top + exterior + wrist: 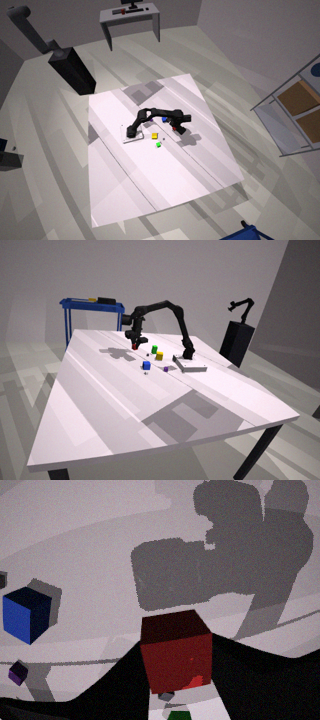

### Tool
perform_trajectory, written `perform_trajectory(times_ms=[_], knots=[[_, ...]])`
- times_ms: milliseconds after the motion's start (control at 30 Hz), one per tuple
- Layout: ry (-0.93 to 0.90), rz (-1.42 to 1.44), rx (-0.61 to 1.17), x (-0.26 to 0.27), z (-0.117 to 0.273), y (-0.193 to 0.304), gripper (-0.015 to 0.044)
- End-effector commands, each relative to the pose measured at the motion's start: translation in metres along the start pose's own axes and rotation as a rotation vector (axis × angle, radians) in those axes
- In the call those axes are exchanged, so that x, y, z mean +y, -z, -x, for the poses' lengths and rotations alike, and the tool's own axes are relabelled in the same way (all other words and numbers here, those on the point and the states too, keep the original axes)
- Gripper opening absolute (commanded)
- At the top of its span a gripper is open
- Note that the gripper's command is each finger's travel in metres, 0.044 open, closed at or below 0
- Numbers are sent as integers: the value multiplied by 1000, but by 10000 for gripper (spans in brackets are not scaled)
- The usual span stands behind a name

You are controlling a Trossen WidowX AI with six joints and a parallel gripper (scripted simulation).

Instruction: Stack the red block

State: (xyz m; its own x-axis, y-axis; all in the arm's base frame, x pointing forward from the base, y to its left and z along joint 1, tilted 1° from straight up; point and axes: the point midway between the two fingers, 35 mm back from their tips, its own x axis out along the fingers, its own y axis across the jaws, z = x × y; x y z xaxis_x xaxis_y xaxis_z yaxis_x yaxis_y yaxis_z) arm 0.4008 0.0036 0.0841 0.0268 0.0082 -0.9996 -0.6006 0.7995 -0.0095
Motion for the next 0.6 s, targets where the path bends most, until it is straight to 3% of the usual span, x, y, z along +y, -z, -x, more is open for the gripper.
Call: perform_trajectory(times_ms=[0,200,567], knots=[[1,5,-9,0,23,-1,0],[1,5,-9,0,45,-1,0],[1,5,-8,-3,47,8,0]])
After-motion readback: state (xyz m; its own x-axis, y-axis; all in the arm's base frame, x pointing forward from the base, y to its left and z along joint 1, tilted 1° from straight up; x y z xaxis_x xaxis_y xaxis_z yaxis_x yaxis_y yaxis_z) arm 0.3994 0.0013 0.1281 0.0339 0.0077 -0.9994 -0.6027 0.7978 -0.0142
